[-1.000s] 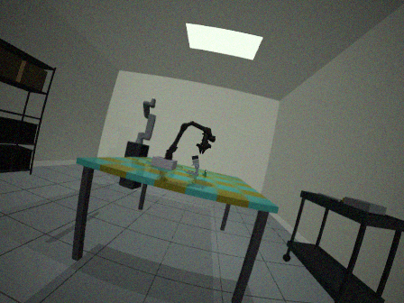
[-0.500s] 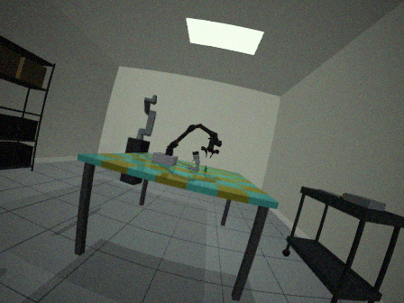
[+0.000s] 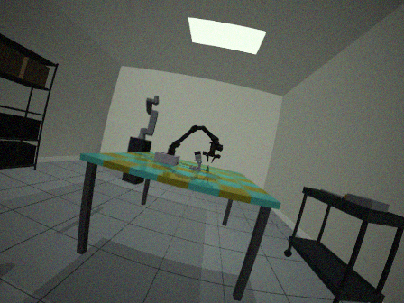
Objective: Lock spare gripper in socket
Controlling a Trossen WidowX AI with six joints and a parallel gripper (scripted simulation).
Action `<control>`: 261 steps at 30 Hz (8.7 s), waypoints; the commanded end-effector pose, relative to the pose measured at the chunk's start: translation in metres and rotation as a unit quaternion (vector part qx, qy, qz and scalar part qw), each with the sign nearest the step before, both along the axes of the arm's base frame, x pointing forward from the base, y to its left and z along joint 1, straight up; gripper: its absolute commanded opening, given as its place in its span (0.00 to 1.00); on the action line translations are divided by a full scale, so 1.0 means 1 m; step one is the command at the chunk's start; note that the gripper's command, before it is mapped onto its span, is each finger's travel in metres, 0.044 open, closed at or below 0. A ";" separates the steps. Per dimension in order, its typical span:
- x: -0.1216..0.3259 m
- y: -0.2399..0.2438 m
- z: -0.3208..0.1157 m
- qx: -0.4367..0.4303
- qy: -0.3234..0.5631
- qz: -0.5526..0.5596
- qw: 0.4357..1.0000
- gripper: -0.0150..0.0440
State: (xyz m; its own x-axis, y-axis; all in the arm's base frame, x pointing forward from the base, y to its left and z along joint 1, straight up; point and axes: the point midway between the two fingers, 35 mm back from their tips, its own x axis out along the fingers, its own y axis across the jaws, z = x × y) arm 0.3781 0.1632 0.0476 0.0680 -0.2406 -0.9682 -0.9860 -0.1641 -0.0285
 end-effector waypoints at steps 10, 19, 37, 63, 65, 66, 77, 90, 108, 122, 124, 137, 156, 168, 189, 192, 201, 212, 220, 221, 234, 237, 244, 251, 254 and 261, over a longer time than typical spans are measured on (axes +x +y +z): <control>-0.001 0.000 -0.028 -0.001 0.000 0.000 1.000 0.56; -0.001 0.000 -0.043 -0.001 0.000 0.000 1.000 0.56; -0.002 -0.001 -0.072 -0.001 0.000 0.000 1.000 0.56; -0.002 -0.001 -0.061 -0.001 0.000 0.000 1.000 0.25; -0.002 0.000 -0.052 -0.001 0.000 0.000 1.000 0.25; -0.002 0.000 -0.047 -0.001 0.000 0.000 1.000 0.25; -0.005 -0.002 -0.005 -0.001 0.000 0.000 1.000 0.25; -0.007 -0.002 -0.012 -0.002 0.003 -0.008 1.000 0.25; -0.063 0.002 0.002 0.000 0.006 -0.021 1.000 0.25; -0.100 -0.001 0.007 0.001 0.007 -0.030 1.000 0.25; -0.099 0.000 0.002 0.001 0.008 -0.030 1.000 0.25; -0.097 -0.001 -0.045 0.002 0.010 -0.032 0.999 0.25; -0.094 -0.016 -0.043 0.001 0.014 -0.033 0.999 0.25; -0.094 -0.026 -0.043 0.001 0.016 -0.033 0.999 0.25; -0.094 -0.040 -0.044 0.001 0.019 -0.033 0.999 0.25; -0.094 -0.043 -0.043 0.001 0.020 -0.033 0.999 0.25; -0.093 -0.049 -0.044 0.001 0.021 -0.033 0.999 0.25; -0.092 -0.056 -0.044 0.000 0.024 -0.033 0.999 0.25; -0.091 -0.061 -0.044 0.000 0.025 -0.033 0.999 0.25; -0.091 -0.062 -0.044 0.000 0.026 -0.033 0.999 0.25; -0.090 -0.068 -0.044 0.000 0.028 -0.033 0.999 0.25; -0.091 -0.068 -0.044 0.001 0.029 -0.035 0.999 0.39; -0.091 -0.068 -0.044 0.001 0.029 -0.035 0.999 0.59; -0.093 -0.060 -0.035 0.001 0.030 -0.035 0.999 0.59; -0.094 -0.056 -0.029 -0.001 0.033 -0.034 0.999 0.59; -0.096 -0.045 -0.014 -0.004 0.035 -0.031 0.999 0.59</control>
State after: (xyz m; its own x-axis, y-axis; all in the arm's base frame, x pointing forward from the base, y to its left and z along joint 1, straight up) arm 0.2820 0.1134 0.0274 -0.0161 -0.2529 -0.9674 -0.9935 -0.1048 0.0439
